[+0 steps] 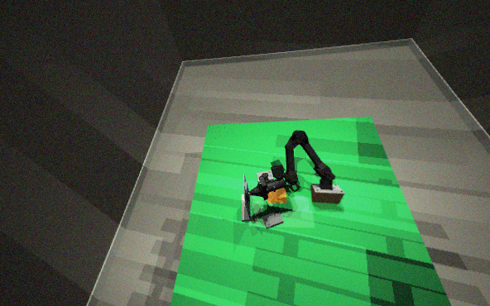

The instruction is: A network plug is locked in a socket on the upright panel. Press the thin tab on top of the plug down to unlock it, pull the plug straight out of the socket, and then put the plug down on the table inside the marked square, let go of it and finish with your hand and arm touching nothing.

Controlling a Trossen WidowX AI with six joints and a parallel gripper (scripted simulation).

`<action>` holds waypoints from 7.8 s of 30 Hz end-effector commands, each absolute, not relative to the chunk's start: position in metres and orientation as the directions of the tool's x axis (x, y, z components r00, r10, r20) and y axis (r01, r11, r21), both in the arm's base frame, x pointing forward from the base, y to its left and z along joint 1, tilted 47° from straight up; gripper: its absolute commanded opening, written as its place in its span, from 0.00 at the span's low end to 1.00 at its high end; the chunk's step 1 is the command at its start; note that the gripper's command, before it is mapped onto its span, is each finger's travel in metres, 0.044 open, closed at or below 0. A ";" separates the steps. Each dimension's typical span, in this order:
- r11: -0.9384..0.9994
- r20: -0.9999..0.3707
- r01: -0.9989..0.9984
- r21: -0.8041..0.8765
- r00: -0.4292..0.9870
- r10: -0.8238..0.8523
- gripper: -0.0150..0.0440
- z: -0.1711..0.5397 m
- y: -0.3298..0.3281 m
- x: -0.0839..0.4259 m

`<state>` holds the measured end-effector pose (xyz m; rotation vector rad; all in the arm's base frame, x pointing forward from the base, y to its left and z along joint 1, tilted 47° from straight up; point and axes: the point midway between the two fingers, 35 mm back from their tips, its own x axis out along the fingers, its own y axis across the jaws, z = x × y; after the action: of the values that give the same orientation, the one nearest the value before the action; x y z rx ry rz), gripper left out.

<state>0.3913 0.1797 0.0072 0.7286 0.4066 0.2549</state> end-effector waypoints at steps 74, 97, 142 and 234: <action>0.722 -0.272 -0.087 0.687 0.890 0.366 0.25 0.009 0.174 0.357; 0.722 -0.273 -0.086 0.687 0.889 0.366 0.25 0.009 0.172 0.344; 0.721 -0.275 -0.087 0.688 0.888 0.370 0.25 0.029 0.188 0.319; 0.521 -0.577 0.765 0.379 0.635 -0.514 0.25 -0.014 0.032 0.277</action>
<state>0.2788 0.0364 -0.0088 0.6656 0.4124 -0.7915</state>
